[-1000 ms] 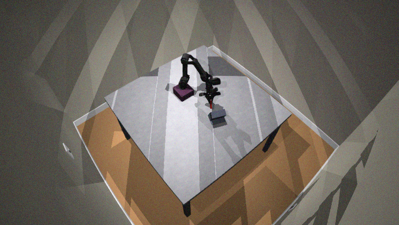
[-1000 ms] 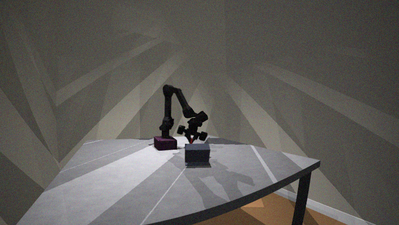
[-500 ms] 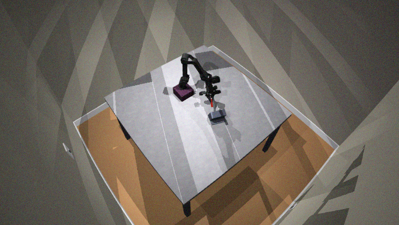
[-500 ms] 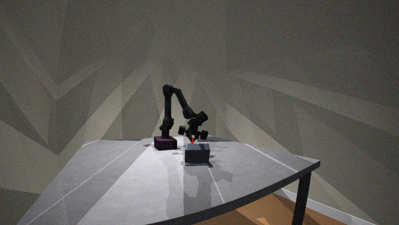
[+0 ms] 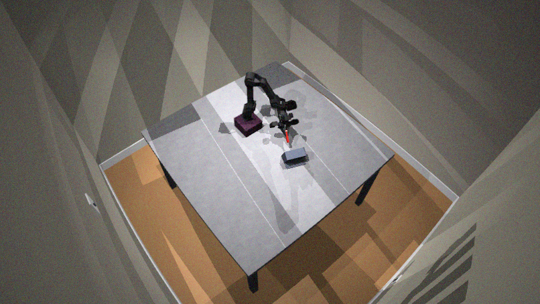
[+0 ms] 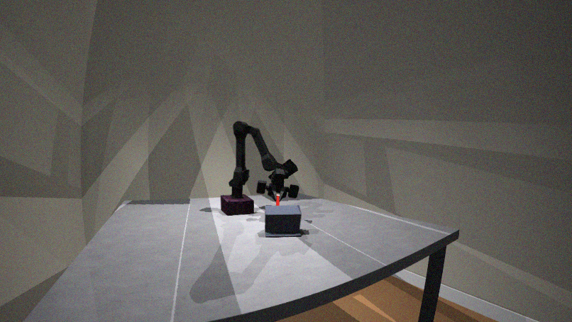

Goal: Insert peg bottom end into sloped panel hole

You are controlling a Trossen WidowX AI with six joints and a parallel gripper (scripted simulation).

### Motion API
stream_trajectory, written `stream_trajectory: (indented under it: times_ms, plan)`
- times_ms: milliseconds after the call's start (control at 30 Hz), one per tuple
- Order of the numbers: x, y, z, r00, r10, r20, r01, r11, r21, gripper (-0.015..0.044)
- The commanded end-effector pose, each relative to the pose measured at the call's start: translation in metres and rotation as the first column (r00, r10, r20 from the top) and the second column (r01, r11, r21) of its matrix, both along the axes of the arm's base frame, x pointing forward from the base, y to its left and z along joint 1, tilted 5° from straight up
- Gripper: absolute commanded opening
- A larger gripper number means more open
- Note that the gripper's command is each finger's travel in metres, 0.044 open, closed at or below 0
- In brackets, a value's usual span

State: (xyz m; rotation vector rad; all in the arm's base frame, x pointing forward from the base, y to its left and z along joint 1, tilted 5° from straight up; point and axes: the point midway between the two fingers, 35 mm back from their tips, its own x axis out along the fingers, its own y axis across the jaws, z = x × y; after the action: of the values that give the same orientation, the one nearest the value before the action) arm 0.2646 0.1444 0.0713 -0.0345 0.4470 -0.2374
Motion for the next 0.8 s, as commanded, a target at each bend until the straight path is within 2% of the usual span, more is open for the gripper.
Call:
stream_trajectory:
  times_ms: [0, 767]
  plan:
    - [-0.005, 0.001, 0.0, 1.0, -0.002, 0.021, 0.001, 1.0, 0.019, 0.0]
    - [0.005, 0.005, -0.005, 0.998, -0.002, 0.061, -0.002, 0.998, 0.067, 0.0]
